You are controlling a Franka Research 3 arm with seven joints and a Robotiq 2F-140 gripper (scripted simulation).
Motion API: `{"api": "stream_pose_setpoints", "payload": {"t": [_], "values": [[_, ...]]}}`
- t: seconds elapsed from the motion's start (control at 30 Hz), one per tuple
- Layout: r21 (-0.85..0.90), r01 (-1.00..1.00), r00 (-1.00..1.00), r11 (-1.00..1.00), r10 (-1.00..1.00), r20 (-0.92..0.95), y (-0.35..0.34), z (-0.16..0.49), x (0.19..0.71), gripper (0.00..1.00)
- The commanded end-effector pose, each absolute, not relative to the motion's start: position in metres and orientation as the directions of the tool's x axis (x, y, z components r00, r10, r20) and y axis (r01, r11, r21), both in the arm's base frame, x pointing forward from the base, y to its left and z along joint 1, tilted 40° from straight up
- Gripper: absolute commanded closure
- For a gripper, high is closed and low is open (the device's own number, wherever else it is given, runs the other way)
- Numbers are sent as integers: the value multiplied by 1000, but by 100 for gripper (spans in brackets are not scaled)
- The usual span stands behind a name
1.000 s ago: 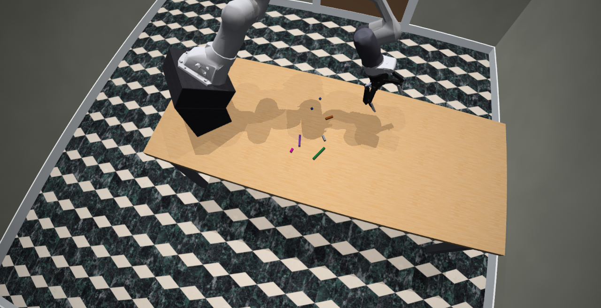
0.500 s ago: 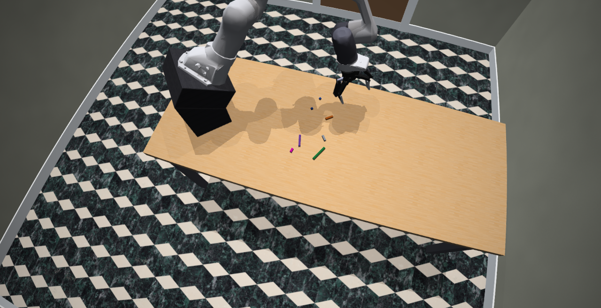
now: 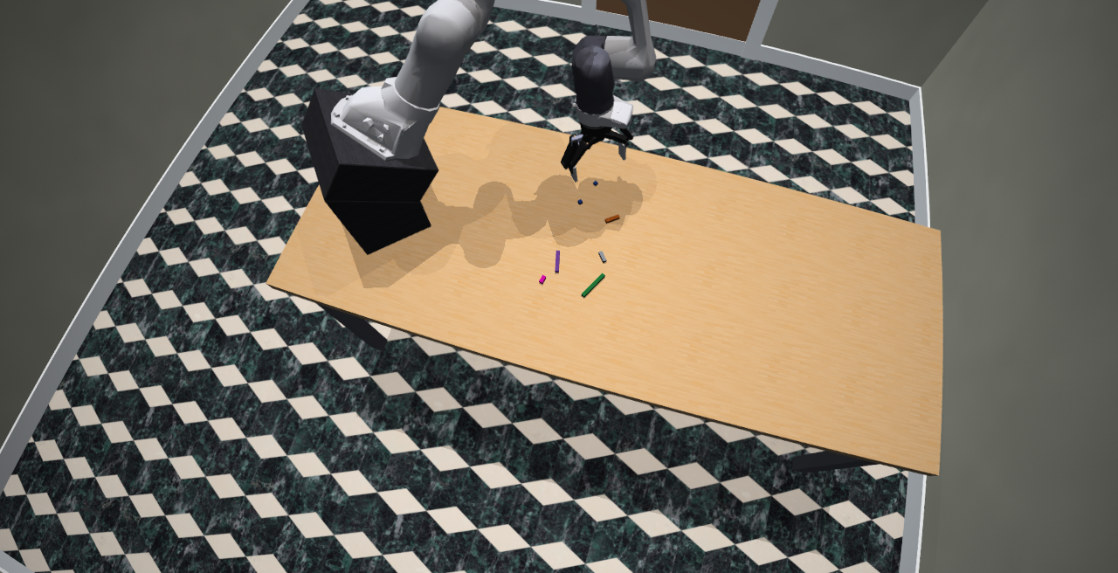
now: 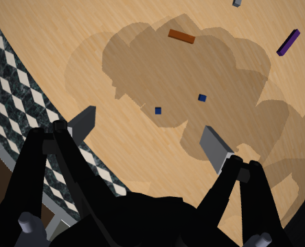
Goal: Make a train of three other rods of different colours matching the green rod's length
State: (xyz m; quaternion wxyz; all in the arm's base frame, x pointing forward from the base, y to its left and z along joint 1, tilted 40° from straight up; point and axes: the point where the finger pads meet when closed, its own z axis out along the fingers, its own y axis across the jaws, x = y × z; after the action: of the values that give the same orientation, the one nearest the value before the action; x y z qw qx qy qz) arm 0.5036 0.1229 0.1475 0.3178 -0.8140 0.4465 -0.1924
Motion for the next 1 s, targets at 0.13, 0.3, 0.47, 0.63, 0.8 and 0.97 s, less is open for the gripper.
{"api": "stream_pose_setpoints", "payload": {"t": [0.13, 0.3, 0.47, 0.63, 0.8, 0.97], "values": [[-642, -615, 584, -458, -812, 20, 136, 107, 435, 0], [-639, -616, 585, -460, -811, 19, 136, 105, 432, 0], [-639, -616, 585, -460, -811, 19, 136, 105, 432, 0], [-639, -616, 585, -460, -811, 19, 136, 105, 432, 0], [-639, -616, 585, -460, -811, 19, 136, 105, 432, 0], [-639, -616, 585, -460, -811, 19, 136, 105, 432, 0]]}}
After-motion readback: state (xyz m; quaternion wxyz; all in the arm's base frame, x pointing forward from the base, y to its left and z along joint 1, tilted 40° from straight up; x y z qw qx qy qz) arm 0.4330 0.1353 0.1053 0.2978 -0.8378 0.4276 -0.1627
